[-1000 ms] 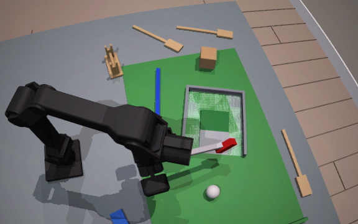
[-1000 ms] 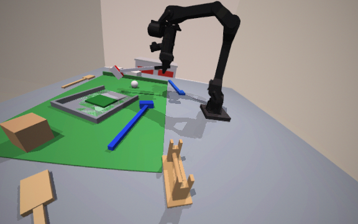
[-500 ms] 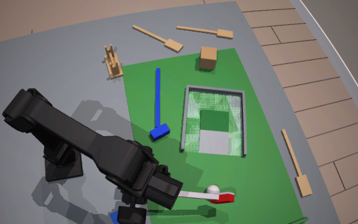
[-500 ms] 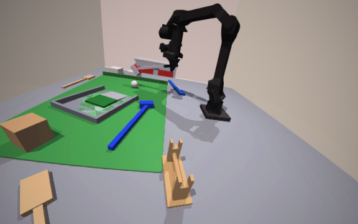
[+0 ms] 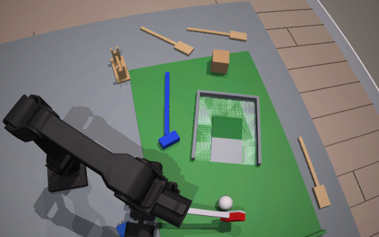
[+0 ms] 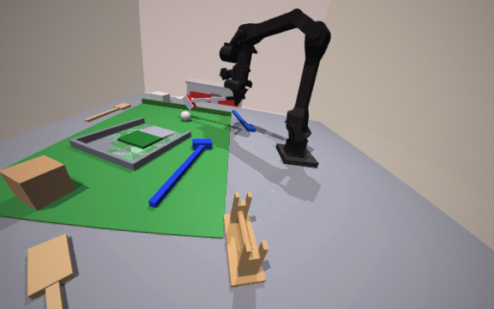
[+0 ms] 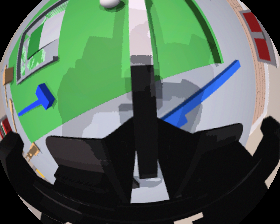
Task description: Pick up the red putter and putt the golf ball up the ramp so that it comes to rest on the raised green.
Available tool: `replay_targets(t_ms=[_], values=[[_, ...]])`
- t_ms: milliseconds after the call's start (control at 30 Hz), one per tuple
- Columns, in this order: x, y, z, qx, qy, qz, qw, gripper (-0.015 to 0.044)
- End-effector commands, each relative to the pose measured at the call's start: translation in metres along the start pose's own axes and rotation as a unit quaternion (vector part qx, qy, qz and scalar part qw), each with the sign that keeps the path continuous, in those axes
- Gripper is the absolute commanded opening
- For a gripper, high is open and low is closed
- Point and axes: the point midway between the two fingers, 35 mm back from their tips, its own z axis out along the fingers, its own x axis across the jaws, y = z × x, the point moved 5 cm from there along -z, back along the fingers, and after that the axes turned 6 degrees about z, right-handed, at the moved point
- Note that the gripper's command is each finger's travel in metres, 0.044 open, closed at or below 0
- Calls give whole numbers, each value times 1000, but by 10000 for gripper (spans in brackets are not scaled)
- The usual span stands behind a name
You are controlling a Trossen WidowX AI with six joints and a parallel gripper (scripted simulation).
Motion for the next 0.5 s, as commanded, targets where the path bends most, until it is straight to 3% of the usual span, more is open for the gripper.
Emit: replay_targets(t_ms=[0, 467], values=[[0, -1, 9, 0, 0, 2, 1000, 0], [0, 0, 27, 0, 0, 2, 1000, 0]])
